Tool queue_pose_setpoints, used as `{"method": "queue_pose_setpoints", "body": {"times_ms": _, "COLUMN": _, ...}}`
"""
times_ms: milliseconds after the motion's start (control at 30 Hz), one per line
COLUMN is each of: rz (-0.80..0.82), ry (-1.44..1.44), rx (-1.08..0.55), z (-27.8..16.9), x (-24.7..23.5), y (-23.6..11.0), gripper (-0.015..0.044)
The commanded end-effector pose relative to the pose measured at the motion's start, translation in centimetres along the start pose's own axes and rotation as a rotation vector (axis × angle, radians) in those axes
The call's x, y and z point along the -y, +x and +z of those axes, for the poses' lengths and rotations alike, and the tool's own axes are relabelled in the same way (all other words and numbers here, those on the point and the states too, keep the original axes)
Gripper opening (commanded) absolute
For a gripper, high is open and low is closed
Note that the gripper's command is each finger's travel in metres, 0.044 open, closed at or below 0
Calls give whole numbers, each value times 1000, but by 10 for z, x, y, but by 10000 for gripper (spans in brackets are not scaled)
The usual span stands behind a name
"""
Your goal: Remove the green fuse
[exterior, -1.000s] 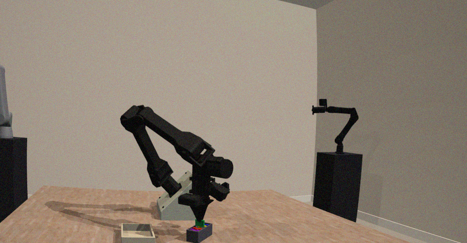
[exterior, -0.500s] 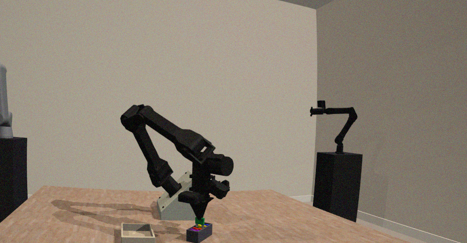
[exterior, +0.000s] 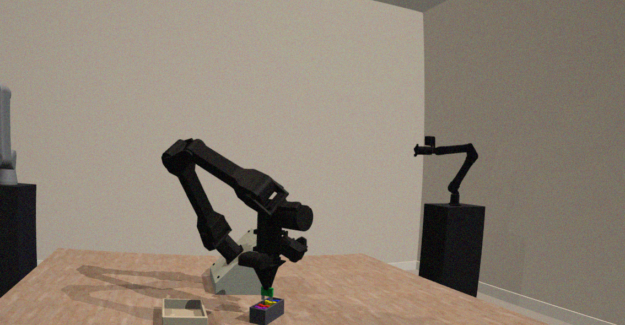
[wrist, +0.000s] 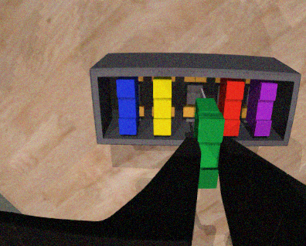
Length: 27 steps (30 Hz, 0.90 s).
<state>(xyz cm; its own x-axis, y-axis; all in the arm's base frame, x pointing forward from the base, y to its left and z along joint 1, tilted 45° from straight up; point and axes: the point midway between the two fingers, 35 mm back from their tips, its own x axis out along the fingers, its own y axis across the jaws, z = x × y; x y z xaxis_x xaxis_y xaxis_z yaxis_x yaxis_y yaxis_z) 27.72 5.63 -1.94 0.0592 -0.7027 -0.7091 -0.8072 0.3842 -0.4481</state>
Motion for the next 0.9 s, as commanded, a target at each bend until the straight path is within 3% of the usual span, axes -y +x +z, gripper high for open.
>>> {"method": "queue_pose_setpoints", "body": {"times_ms": 0, "rz": 4, "ry": 3, "rx": 6, "z": 1, "x": 0, "y": -7, "gripper": 0}}
{"method": "queue_pose_setpoints", "body": {"times_ms": 367, "rz": 5, "ry": 3, "rx": 8, "z": -2, "x": 4, "y": -20, "gripper": 0}}
{"method": "queue_pose_setpoints", "body": {"times_ms": 867, "rz": 13, "ry": -1, "rx": 25, "z": -74, "x": 88, "y": -21, "gripper": 0}}
